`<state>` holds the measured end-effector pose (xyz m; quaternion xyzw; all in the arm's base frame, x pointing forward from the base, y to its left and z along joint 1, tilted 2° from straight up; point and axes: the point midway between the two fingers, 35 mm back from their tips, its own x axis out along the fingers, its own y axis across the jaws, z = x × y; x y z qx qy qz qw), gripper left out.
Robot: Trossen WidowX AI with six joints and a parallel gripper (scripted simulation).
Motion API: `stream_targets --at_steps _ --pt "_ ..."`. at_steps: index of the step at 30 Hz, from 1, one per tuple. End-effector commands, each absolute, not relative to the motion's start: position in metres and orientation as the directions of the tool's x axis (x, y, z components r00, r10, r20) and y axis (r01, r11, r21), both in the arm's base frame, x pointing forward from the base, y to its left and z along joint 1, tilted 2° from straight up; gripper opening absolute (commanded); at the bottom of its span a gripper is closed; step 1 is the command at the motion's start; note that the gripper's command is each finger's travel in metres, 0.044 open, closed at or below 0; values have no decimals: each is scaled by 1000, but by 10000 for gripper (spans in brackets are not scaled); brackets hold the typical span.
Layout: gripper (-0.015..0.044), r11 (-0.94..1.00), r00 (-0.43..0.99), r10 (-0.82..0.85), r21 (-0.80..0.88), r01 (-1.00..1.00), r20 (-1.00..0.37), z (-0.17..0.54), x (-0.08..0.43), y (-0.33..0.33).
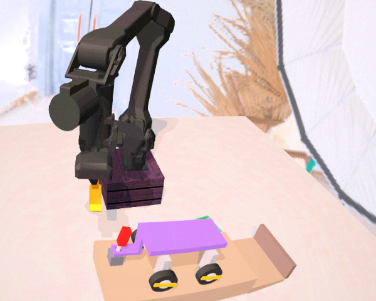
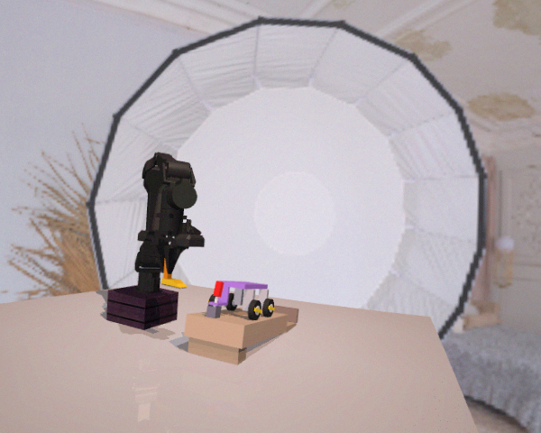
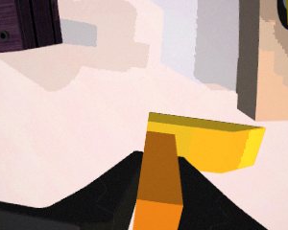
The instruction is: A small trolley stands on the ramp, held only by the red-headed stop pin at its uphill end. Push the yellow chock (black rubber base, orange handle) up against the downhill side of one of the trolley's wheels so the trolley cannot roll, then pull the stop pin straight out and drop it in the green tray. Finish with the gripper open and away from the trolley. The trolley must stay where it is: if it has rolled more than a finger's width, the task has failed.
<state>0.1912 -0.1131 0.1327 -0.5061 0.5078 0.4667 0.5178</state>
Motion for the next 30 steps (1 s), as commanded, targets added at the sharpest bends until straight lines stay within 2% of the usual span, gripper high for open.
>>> stream_targets --at_steps 1,15,30 --pt "0 160 51 -28 -55 -986 -998 134 192 -113" --pt "0 599 48 -28 -55 -799 -998 134 192 -113" --pt "0 914 46 -27 -43 -402 -999 134 192 -113"
